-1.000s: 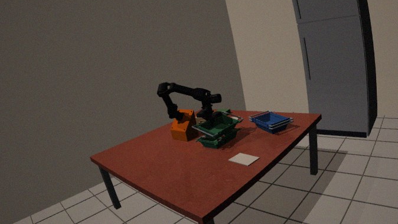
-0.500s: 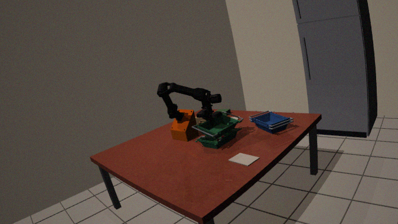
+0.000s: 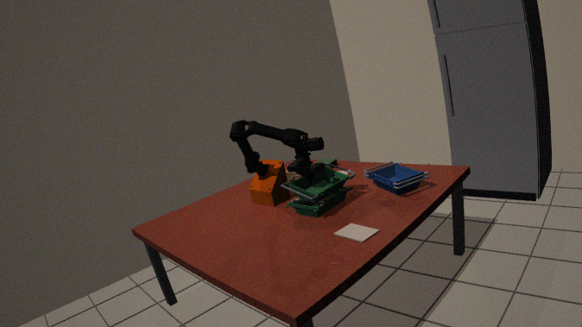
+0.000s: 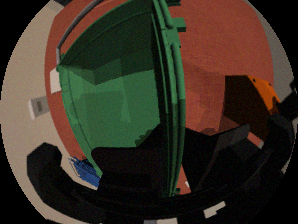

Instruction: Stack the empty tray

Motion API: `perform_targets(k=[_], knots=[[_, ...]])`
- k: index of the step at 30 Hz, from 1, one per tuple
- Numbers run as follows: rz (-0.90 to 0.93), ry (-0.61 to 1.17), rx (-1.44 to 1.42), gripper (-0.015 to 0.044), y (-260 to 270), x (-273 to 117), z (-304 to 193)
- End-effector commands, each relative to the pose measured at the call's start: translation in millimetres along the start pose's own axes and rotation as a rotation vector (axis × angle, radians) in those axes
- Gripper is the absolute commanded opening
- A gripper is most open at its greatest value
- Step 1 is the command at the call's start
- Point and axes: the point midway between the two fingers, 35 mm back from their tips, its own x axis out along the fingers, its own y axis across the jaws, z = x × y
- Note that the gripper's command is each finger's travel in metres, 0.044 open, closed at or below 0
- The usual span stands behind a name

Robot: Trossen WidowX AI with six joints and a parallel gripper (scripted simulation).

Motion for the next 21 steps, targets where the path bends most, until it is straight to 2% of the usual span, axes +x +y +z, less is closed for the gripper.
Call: perform_targets(k=[1,21], knots=[[-0.03,0.001,-0.009,0.0,-6.3,6.7,1.9],[-0.003,0.0,-0.001,0.0,-0.8,1.2,0.2]])
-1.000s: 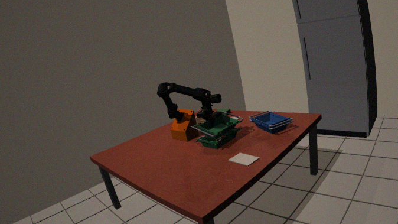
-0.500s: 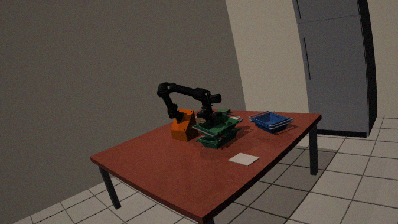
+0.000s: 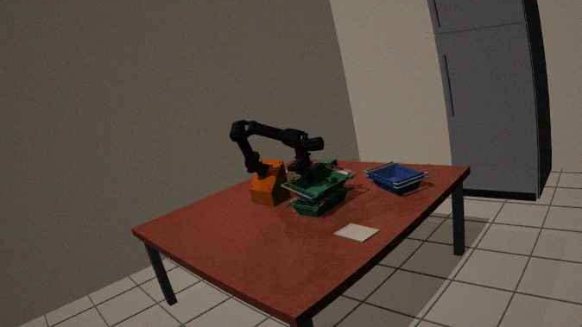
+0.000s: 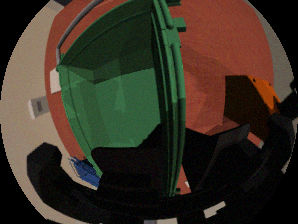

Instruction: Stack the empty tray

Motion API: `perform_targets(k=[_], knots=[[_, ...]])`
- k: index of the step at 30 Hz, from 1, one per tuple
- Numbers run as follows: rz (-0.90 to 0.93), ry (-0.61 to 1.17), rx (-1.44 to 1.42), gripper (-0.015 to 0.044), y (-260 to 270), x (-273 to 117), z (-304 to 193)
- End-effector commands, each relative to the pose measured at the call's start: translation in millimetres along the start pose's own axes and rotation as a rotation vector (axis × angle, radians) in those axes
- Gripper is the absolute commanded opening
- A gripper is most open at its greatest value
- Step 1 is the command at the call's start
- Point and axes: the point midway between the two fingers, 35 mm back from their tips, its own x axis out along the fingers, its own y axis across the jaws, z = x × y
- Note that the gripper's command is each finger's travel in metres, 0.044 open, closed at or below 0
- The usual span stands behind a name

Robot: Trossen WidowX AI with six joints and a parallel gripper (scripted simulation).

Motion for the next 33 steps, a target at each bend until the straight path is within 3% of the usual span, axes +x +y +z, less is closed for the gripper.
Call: perform_targets(k=[1,33], knots=[[-0.005,0.0,-0.002,0.0,-1.7,2.3,0.3],[-0.03,0.001,-0.009,0.0,-10.0,13.3,1.8]])
